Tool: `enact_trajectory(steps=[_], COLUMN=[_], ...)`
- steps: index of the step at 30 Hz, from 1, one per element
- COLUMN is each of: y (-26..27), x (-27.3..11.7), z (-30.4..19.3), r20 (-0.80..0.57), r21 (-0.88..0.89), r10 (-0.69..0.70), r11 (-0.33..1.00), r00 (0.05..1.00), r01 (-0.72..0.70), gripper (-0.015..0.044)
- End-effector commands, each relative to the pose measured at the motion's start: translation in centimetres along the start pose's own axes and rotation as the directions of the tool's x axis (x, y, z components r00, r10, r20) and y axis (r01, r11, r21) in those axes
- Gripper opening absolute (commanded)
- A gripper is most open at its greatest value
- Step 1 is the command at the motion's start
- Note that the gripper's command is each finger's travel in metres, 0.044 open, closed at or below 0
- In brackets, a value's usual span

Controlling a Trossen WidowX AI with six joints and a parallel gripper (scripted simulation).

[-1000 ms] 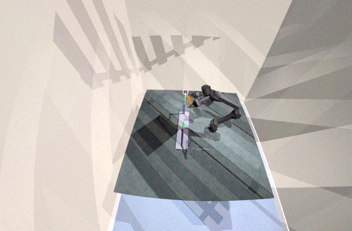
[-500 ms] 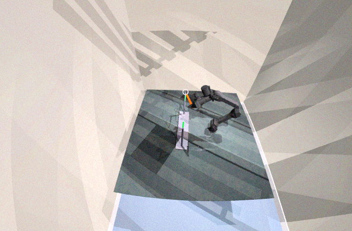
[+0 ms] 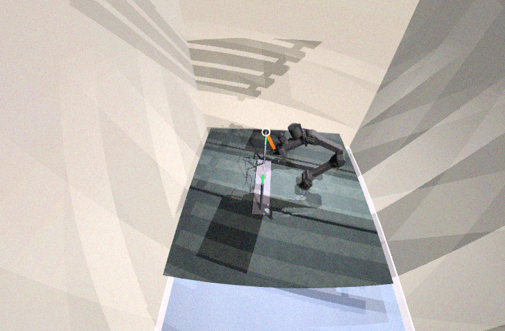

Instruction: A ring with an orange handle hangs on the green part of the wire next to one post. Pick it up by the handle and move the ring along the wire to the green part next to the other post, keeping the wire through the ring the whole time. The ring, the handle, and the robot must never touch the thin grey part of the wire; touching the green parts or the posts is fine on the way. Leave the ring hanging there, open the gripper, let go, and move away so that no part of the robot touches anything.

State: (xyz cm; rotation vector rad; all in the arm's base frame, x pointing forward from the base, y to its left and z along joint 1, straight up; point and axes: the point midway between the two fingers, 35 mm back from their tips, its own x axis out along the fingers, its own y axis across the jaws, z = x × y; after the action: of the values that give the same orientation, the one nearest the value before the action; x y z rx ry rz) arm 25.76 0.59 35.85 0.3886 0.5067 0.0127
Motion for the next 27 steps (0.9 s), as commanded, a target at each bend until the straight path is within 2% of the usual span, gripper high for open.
enact_trajectory(steps=[1, 27], y=[-0.1, -1.4], x=[0.0, -0.1], z=[0.0, 0.3], r20=[0.004, 0.071], r21=[-0.054, -0.353], r10=[-0.03, -0.217], r11=[0.998, 0.908], r00=[1.0, 0.974], r01=[0.03, 0.228], gripper=[-0.015, -0.015])
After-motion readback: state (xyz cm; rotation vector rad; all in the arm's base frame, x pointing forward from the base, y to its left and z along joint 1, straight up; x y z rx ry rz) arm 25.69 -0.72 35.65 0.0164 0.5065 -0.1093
